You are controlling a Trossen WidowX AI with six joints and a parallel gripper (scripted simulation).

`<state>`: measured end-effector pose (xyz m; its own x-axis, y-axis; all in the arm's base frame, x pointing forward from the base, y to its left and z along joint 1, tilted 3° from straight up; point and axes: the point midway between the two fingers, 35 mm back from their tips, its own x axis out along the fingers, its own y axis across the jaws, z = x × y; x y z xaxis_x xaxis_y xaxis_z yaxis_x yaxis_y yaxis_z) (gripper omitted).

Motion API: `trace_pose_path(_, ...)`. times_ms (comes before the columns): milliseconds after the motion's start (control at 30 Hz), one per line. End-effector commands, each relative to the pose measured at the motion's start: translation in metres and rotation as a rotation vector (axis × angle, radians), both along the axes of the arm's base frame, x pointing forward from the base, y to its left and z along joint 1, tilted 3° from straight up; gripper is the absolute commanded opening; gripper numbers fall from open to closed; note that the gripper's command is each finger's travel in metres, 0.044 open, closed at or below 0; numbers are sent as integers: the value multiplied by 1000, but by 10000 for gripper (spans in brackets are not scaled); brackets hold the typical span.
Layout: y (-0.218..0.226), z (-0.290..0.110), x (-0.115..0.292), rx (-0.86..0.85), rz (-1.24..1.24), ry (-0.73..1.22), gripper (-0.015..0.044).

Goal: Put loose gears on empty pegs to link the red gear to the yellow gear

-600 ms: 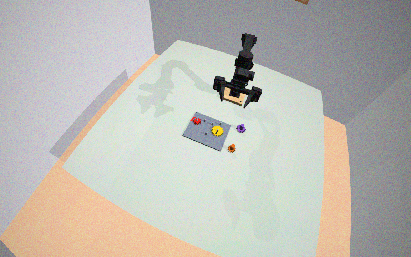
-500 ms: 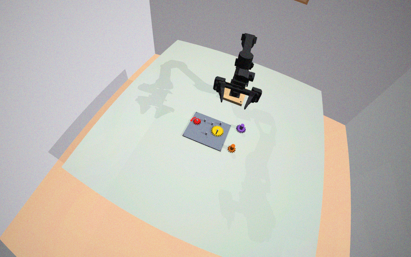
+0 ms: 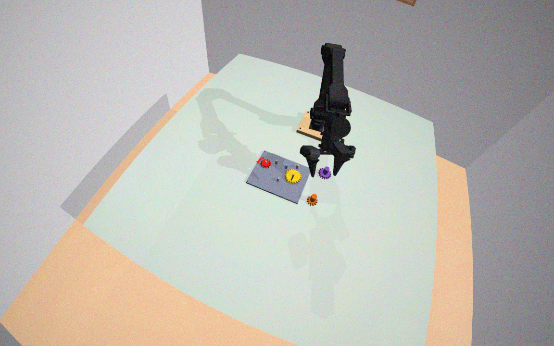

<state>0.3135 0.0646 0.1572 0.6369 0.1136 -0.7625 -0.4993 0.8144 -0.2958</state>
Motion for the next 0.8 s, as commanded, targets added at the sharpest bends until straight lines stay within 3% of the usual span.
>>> trace_pose_path(0,19,-53,-58,-261,344,471,440)
trace_pose_path(100,21,-59,-74,-310,425,575,440)
trace_pose_path(767,21,-75,-78,-310,425,576,440)
